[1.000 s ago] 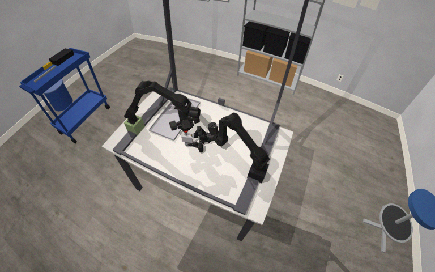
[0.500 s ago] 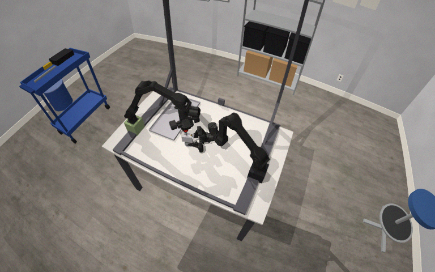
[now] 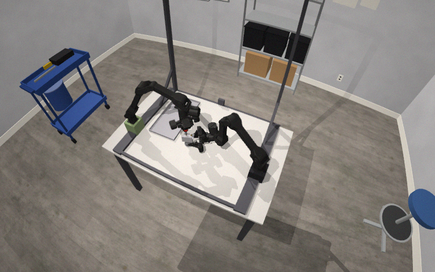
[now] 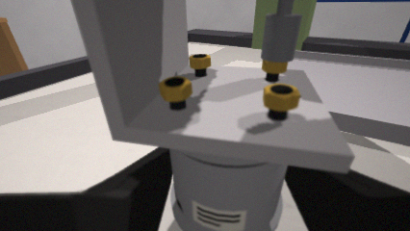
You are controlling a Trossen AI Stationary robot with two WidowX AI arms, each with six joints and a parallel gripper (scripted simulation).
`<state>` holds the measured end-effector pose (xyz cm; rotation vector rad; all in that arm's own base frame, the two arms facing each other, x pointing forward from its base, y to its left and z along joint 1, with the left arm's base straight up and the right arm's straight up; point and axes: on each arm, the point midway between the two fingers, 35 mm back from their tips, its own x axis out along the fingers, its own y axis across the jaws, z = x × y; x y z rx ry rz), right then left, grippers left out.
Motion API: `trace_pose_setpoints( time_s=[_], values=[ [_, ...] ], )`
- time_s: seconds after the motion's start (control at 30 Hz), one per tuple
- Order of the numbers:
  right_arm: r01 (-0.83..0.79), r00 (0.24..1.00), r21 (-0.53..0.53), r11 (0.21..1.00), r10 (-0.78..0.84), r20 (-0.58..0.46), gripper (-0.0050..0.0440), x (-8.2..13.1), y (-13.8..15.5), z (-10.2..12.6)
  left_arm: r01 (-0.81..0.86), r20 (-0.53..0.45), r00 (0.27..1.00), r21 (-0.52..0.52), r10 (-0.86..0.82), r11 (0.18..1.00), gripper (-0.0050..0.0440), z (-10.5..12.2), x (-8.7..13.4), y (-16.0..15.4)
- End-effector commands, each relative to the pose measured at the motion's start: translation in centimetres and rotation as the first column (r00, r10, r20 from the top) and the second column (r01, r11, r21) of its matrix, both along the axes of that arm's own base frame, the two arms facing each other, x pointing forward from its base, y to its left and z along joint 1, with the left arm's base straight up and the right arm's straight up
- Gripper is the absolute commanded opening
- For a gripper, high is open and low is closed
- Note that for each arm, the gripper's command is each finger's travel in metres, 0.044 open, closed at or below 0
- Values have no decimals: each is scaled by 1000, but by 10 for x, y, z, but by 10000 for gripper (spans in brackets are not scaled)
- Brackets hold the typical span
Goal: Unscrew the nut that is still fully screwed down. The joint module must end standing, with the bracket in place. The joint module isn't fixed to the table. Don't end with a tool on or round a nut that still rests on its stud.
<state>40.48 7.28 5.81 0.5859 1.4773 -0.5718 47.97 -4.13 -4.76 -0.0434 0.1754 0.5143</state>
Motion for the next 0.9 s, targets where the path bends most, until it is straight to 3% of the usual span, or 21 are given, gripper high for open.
trace_pose_setpoints(
  time_s=[0.0,0.27,0.37,0.4,0.73,0.77,0.87],
  values=[
    [-2,998,18,1000,0,71,130,8,0,27,-2,37,999,-10,2,1000,245,15,7,-1],
    [-1,998,16,1000,0,70,130,8,0,29,-2,37,999,-10,2,1000,245,15,7,-1],
    [0,999,10,1000,0,46,130,6,0,20,-2,37,999,-10,2,1000,245,15,7,-1],
    [-1,998,15,1000,0,70,130,8,0,29,-2,37,999,-10,2,1000,245,15,7,-1],
    [0,998,12,1000,-1,69,130,8,0,33,-2,37,999,-10,2,1000,245,15,7,-1],
    [0,999,8,1000,-1,44,130,5,0,24,-2,37,999,-10,2,1000,245,15,7,-1],
    [0,999,8,1000,-1,44,130,5,0,24,-2,37,999,-10,2,1000,245,15,7,-1]
  ],
)
